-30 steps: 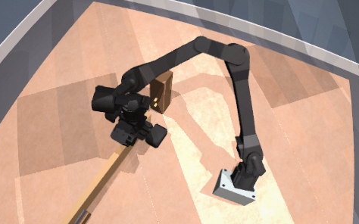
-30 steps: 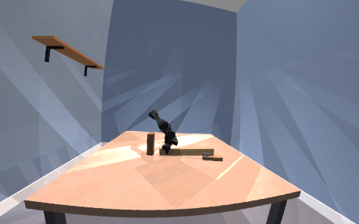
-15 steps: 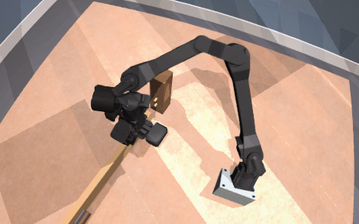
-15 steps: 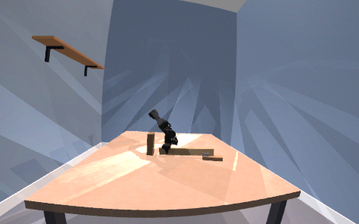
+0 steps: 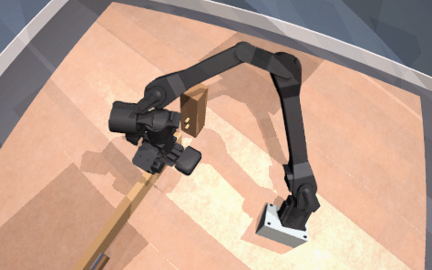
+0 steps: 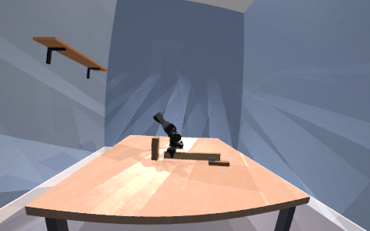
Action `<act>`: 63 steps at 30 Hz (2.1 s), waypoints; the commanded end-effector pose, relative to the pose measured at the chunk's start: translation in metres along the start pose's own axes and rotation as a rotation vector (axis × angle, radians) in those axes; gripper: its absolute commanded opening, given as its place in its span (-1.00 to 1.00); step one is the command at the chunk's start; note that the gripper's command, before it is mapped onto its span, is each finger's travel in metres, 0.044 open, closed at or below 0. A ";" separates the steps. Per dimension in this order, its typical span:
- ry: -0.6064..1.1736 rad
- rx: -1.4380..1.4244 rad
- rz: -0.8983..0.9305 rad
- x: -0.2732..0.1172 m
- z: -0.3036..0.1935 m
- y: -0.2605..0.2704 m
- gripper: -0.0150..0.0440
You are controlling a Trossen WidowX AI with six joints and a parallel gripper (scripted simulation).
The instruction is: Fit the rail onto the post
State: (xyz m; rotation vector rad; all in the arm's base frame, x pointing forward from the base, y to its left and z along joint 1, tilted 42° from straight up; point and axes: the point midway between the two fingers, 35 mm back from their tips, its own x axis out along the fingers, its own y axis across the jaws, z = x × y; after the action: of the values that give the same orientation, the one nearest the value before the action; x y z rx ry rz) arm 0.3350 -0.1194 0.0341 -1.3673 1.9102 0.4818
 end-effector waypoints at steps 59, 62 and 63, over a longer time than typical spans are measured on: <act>-0.011 0.000 -0.007 -0.017 0.003 -0.001 -0.49; -0.011 0.000 -0.007 -0.017 0.003 0.000 -0.49; -0.011 0.000 -0.007 -0.017 0.003 0.000 -0.49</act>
State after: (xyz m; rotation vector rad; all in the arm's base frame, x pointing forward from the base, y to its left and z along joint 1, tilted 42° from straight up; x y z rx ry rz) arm 0.3388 -0.1088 0.0445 -1.3678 1.9001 0.4813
